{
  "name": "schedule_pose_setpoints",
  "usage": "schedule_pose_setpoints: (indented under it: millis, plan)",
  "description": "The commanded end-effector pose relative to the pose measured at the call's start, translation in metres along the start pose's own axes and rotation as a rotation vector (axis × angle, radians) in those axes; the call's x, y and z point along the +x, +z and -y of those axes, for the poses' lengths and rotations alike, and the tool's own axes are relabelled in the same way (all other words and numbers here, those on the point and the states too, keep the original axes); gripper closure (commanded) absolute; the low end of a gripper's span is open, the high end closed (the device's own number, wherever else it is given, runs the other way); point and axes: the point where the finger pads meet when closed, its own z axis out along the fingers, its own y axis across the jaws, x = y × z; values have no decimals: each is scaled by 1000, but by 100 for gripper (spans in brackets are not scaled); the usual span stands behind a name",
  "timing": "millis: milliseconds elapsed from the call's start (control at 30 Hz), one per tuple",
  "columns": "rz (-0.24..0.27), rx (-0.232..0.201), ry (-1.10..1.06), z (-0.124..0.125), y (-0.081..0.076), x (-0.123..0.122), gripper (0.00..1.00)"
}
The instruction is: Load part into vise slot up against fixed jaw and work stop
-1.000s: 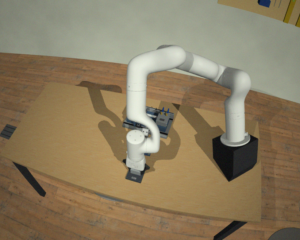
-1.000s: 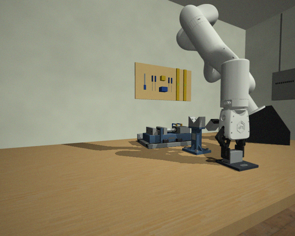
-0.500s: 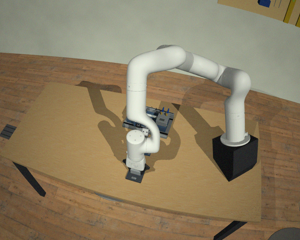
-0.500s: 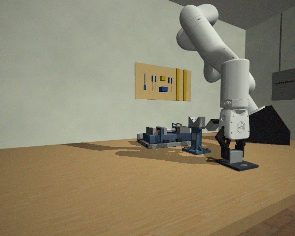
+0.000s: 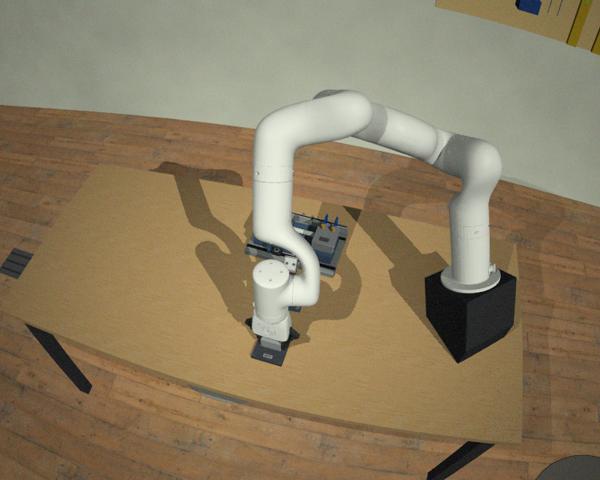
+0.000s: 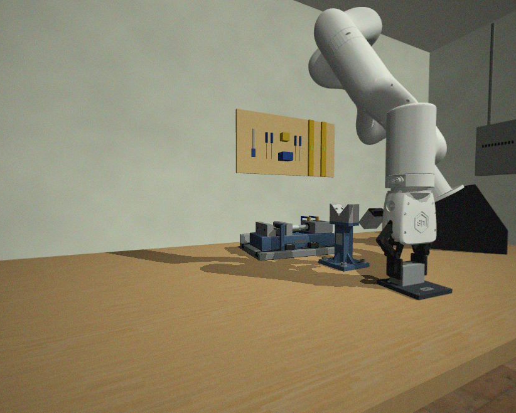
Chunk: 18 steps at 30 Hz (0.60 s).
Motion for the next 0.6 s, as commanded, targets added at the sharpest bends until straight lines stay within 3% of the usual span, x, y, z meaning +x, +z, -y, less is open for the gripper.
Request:
schedule_pose_setpoints:
  millis: [0, 567]
  plan:
    - [1, 1, 0, 1, -1, 0, 100]
    - [1, 1, 0, 1, -8, 0, 100]
